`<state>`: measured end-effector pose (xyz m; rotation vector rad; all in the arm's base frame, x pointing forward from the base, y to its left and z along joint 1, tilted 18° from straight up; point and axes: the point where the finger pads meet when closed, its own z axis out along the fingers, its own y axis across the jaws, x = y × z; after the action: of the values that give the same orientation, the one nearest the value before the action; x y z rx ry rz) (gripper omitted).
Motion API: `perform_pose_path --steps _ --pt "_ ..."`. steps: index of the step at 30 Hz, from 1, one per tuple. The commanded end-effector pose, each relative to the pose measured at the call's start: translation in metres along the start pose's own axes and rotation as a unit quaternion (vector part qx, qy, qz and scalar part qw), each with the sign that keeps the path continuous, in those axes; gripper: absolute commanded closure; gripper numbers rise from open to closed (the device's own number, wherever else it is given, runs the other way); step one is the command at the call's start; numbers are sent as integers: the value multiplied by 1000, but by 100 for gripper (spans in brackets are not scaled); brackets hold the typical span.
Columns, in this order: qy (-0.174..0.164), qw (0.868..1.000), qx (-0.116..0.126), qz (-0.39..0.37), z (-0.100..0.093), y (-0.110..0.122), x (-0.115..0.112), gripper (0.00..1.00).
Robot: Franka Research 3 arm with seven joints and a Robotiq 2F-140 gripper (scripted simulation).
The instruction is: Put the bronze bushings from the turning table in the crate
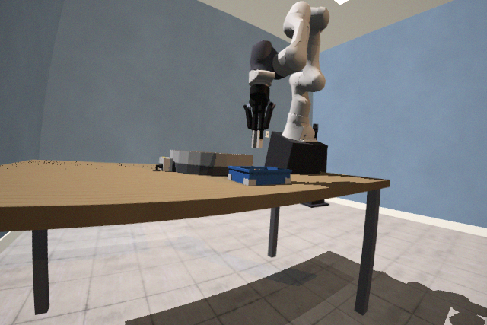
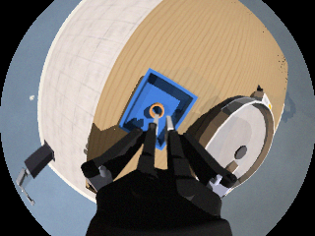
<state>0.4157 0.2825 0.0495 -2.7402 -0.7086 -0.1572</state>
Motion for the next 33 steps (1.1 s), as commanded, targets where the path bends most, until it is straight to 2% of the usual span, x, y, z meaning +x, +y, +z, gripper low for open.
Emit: perform_pose_path --steps 1,8,16,18,22,33 --pt "-1 1000 1 1 0 0 -1 90" --pt "-1 1000 0 26 0 5 -2 90" --pt "-1 994 -3 113 0 21 -6 90" --pt "-1 994 -3 113 0 21 -6 90" --pt "-1 984 -6 175 0 32 -9 90" --pt "-1 959 -9 284 0 52 -15 90"
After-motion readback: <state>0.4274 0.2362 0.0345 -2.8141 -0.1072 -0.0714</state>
